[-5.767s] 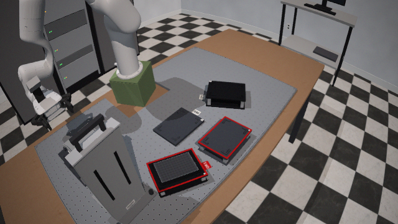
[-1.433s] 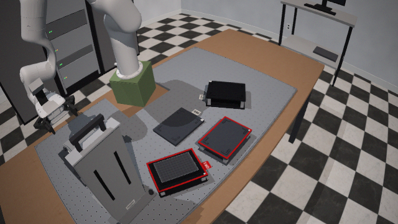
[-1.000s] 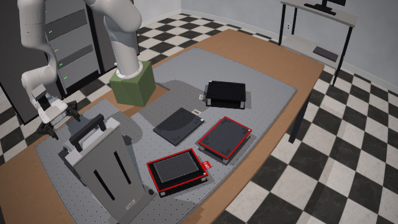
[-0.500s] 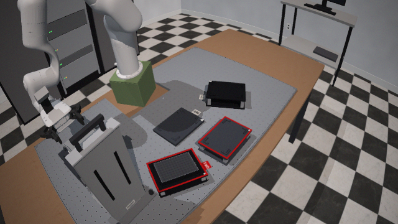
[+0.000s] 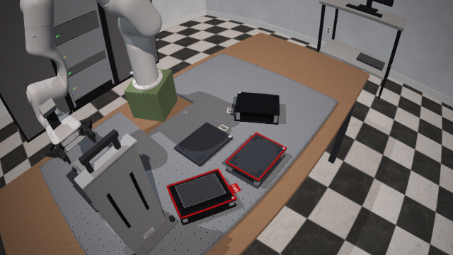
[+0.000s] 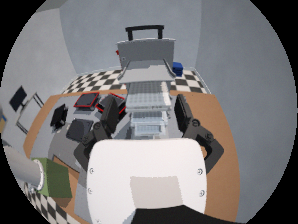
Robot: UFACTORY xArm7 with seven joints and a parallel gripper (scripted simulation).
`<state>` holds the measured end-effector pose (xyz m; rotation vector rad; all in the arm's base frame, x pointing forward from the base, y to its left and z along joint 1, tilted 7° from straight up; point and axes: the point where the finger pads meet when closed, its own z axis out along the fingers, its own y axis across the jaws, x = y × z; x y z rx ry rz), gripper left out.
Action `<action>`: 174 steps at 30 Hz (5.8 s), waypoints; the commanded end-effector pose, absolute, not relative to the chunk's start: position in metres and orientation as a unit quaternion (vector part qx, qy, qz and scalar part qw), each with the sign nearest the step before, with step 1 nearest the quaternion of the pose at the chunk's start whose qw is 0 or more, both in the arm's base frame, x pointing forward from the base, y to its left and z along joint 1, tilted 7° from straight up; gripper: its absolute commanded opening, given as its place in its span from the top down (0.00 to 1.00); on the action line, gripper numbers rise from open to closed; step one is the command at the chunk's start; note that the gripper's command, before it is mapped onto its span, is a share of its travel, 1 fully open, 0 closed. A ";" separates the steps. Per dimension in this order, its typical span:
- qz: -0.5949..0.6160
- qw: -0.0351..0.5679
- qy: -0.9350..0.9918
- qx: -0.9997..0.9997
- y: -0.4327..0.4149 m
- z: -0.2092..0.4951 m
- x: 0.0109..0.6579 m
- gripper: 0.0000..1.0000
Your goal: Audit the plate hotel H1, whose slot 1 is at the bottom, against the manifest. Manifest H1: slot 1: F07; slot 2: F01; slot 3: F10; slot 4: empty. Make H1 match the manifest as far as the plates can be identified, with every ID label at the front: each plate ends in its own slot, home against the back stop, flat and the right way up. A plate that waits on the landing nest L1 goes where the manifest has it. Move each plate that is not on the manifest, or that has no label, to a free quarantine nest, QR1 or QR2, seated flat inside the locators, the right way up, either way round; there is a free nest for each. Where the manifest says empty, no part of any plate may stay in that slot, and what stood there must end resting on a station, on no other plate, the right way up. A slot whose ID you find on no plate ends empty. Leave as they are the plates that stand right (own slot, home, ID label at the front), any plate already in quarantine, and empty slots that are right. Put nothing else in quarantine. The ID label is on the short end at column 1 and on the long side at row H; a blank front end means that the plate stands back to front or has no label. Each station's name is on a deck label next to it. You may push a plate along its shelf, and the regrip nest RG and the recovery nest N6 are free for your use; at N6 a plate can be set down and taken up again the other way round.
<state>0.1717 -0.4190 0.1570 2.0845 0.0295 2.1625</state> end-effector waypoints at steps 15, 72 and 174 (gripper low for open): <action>0.718 0.070 0.011 0.692 -0.420 0.158 0.172 0.00; 0.718 0.070 0.011 0.692 -0.420 0.136 0.142 0.00; 0.718 0.070 0.011 0.692 -0.425 0.105 0.163 0.00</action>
